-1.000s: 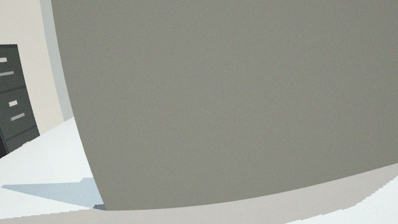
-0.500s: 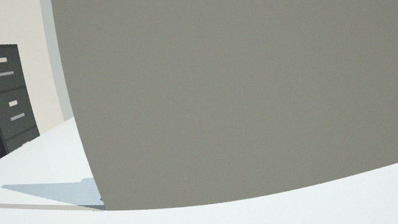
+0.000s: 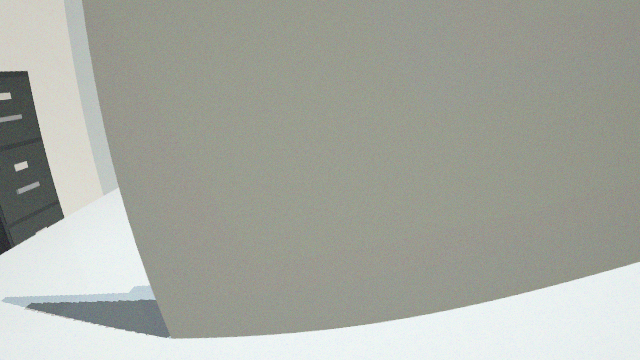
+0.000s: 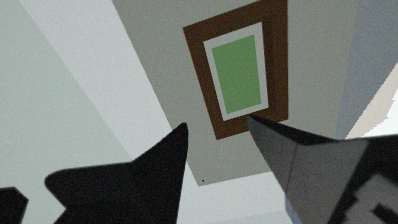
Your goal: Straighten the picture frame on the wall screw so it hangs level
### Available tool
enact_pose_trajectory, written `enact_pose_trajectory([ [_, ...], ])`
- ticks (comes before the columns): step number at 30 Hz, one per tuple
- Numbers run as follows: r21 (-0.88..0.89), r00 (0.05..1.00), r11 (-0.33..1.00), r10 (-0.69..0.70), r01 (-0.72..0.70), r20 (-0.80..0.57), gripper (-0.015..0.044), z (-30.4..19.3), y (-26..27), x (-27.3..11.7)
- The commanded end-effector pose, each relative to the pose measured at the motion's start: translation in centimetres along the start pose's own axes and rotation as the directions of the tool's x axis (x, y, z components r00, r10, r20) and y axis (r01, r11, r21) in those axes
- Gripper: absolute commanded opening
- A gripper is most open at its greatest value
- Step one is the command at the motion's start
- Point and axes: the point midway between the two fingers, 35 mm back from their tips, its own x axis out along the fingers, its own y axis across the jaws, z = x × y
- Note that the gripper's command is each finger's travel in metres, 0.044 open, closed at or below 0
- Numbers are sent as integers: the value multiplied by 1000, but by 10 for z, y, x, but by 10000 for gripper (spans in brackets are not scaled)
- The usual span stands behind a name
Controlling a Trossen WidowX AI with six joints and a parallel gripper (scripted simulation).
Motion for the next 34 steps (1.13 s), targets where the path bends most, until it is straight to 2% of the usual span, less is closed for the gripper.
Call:
enact_pose_trajectory([
  [1, 26, 1000, 1000, 7, -7, -2, 260, 1, 14, -2],
  [9, 125, 1000, 992, 2, -3, 9, 260, 12, 55, -20],
  [34, 127, 1000, 992, 2, -3, 9, 260, 12, 55, -20],
])
